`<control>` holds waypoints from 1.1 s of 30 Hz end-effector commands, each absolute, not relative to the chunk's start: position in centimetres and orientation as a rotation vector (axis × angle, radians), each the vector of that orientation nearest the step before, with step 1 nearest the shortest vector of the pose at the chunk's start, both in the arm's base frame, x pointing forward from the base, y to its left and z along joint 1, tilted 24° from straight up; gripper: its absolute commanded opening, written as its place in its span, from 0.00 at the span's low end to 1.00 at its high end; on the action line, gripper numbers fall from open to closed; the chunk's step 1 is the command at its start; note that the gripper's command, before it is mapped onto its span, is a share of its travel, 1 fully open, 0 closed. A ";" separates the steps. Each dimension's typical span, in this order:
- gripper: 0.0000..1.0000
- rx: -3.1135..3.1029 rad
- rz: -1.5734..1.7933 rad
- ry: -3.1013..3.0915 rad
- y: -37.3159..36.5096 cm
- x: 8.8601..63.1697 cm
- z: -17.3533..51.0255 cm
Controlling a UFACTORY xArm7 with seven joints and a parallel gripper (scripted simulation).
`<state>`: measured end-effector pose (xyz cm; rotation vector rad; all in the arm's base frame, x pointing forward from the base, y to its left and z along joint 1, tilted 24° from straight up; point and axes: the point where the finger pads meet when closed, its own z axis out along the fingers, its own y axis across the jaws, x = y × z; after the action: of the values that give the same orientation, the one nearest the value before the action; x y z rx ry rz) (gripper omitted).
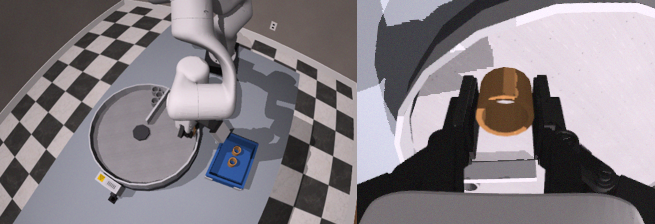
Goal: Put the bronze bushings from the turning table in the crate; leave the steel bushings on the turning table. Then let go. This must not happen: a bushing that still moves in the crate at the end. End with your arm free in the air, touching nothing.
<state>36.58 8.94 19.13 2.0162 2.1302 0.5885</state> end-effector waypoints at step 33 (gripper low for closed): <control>0.00 2.533 0.635 1.624 26.0 37.8 22.8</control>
<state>37.70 24.99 22.51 2.4986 1.6515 0.6457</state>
